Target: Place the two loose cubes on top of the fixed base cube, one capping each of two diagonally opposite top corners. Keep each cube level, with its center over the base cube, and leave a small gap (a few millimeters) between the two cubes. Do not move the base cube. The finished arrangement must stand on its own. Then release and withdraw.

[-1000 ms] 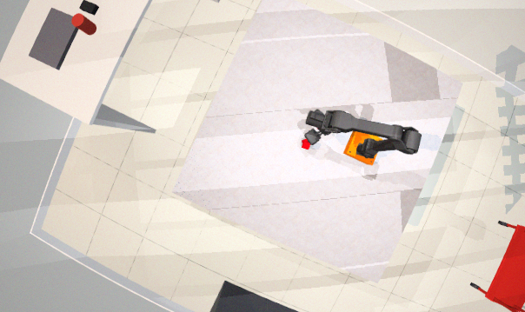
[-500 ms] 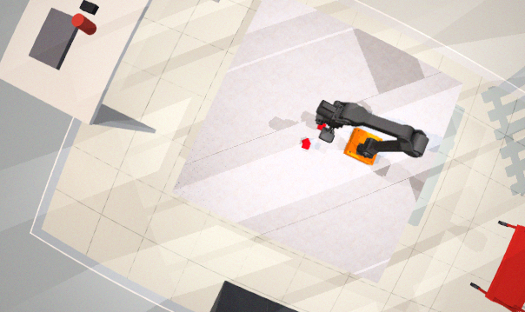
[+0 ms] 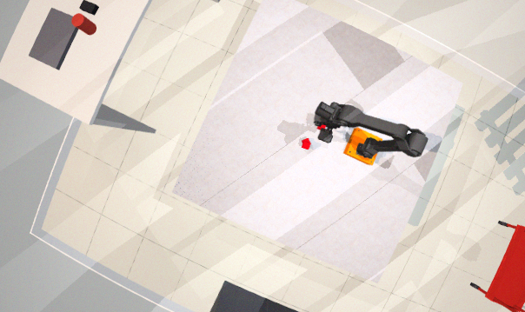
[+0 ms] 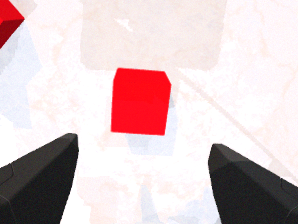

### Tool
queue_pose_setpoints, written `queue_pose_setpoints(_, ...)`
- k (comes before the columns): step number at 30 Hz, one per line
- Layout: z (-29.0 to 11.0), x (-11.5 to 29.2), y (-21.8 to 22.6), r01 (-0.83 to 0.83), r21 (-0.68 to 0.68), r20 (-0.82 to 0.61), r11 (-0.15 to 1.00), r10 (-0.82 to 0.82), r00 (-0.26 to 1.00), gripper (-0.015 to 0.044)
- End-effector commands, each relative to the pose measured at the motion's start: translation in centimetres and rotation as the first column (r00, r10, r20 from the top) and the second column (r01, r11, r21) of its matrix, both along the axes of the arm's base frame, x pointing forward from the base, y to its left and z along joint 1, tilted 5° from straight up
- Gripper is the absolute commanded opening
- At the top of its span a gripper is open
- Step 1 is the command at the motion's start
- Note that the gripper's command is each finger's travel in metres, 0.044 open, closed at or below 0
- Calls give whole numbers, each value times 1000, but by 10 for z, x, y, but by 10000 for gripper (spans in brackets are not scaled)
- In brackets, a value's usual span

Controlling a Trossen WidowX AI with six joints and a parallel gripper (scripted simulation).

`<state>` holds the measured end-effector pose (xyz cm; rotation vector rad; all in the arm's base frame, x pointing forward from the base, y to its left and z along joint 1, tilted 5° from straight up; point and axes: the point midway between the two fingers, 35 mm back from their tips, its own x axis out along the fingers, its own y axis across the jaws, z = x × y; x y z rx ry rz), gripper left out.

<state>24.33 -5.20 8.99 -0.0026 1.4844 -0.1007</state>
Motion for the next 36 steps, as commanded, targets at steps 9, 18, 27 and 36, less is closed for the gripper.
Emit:
queue_pose_setpoints(9,-33,0,-1,-5,5,-12,1000,5,1000,265)
queue_pose_setpoints(18,-41,0,-2,-7,6,-12,1000,7,1000,265)
queue_pose_setpoints(27,-56,2,-2,-8,7,-12,1000,8,1000,265)
queue_pose_setpoints(36,-68,2,-3,-5,5,-12,1000,5,1000,265)
